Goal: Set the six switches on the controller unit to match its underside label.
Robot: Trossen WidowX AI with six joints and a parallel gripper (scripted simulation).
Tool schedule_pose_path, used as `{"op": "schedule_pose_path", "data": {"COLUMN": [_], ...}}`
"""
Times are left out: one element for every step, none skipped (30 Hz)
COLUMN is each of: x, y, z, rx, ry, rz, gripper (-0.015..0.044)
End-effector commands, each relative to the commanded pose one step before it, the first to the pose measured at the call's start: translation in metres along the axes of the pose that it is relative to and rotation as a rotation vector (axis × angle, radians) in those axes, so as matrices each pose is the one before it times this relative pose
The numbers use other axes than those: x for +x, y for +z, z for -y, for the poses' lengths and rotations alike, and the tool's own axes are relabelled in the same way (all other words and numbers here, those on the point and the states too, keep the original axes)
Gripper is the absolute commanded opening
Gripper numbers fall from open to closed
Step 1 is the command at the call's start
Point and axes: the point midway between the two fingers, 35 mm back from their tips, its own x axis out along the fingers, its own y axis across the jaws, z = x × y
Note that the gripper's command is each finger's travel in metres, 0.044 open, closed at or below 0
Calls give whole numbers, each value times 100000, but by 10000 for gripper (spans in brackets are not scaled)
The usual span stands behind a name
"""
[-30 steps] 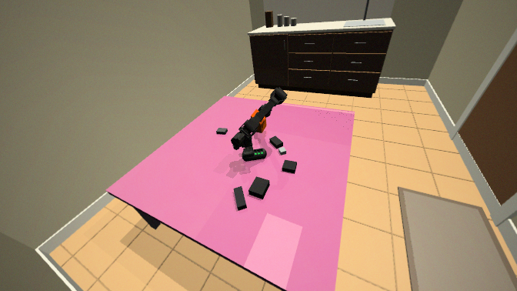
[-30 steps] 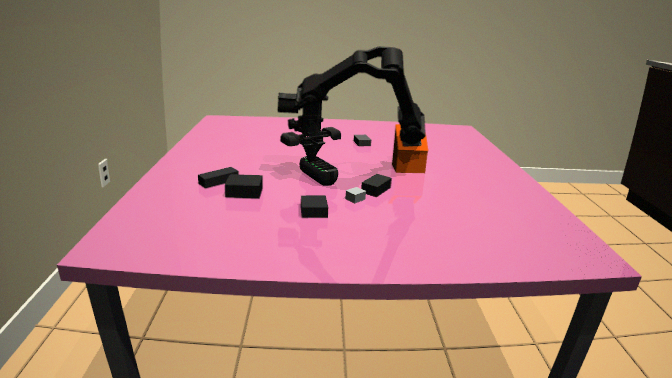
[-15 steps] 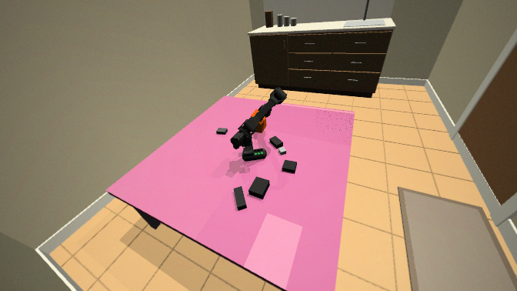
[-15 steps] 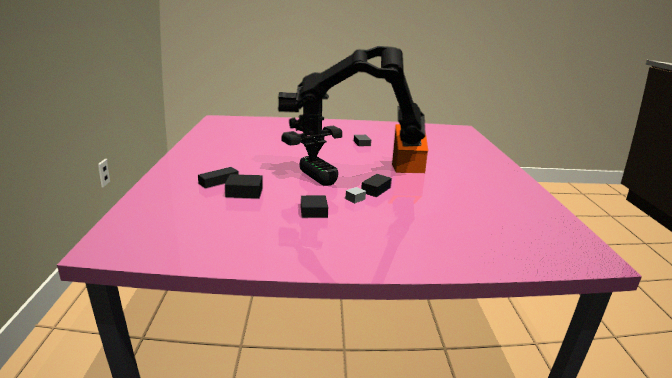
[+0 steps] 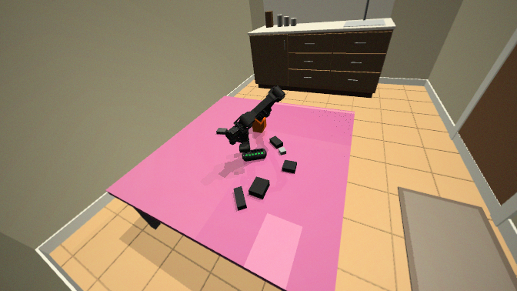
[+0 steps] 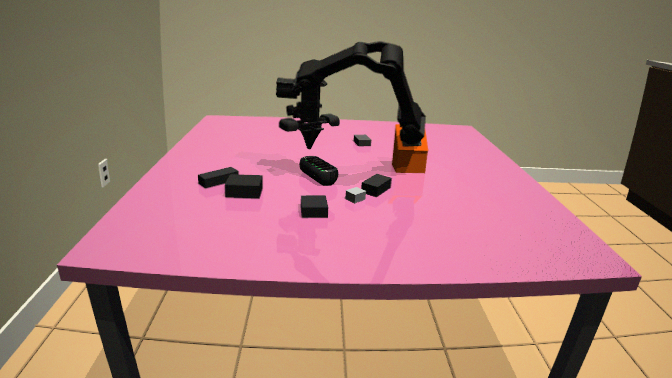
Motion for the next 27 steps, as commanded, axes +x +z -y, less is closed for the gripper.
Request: {"op": "schedule_pose_path", "data": {"x": [-67,77,129,160,160,160,160,160,160,159,159,159,159,159,159,159,158,158,158,158,157,158,158,157,124,74,25], "y": [579,3,5,5,4,4,3,2,1,1,0,-1,-1,-2,-3,-4,-4,-5,-6,-6,-7,-8,-8,-9,-8,-5,-2], "z": [45,-5,-7,-9,-8,-8,-7,-7,-6,-6,-5,-4,-4,-3,-3,-2,-2,-1,0,0,1,1,2,2,2,2,1], "rx": [-128,-1,-1,-1,-1,-1,-1,-1,-1,-1,-1,-1,-1,-1,-1,-1,-1,-1,-1,-1,-1,-1,-1,-1,-1,-1,0], "ry": [-290,0,0,1,1,1,2,2,2,3,3,3,4,4,4,4,5,5,5,5,6,6,6,6,5,3,1], "rz": [75,2,3,3,2,2,1,0,-1,-2,-2,-3,-4,-5,-6,-6,-7,-8,-9,-10,-10,-11,-12,-13,-11,-7,-2], "gripper": [0,0,0,0,0,0,0,0,0,0,0,0,0,0,0,0,0,0,0,0,0,0,0,0,0,0,0]}}
